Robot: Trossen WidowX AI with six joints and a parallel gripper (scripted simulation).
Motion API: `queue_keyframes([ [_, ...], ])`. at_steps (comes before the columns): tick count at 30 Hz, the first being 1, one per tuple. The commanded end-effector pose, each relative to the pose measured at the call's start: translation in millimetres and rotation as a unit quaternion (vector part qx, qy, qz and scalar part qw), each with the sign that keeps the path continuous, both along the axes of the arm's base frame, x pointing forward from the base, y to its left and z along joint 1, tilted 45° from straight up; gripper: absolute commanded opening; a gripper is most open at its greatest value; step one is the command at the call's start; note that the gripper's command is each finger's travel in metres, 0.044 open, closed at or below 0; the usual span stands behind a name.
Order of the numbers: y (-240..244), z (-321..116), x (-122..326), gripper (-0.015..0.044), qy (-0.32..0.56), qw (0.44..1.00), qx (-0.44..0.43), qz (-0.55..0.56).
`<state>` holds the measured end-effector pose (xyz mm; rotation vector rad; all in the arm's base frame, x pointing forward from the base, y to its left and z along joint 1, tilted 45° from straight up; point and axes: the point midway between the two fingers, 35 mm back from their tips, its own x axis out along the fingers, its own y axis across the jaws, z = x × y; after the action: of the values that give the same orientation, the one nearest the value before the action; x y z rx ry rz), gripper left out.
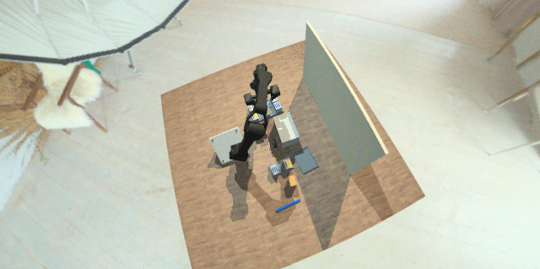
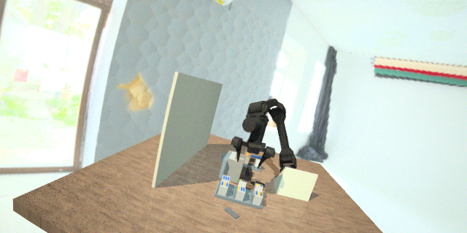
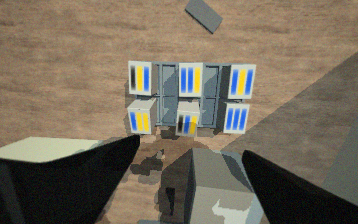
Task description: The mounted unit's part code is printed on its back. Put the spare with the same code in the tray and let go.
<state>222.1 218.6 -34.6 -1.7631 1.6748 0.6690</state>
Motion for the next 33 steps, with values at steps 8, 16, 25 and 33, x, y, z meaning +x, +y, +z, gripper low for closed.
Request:
queue_keyframes([
  [8, -27.6, -21.6, -0.6, 0.0300, 0.013, 1.000, -0.006, 0.005],
  [16, -36.7, -27.2, -0.2, 0.0300, 0.013, 1.000, -0.006, 0.005],
  [25, -42.3, -34.0, 1.2, 0.0300, 0.012, 1.000, -0.006, 0.005],
  [33, -50.9, -43.9, 3.1, 0.0300, 0.012, 1.000, -0.006, 0.005],
])
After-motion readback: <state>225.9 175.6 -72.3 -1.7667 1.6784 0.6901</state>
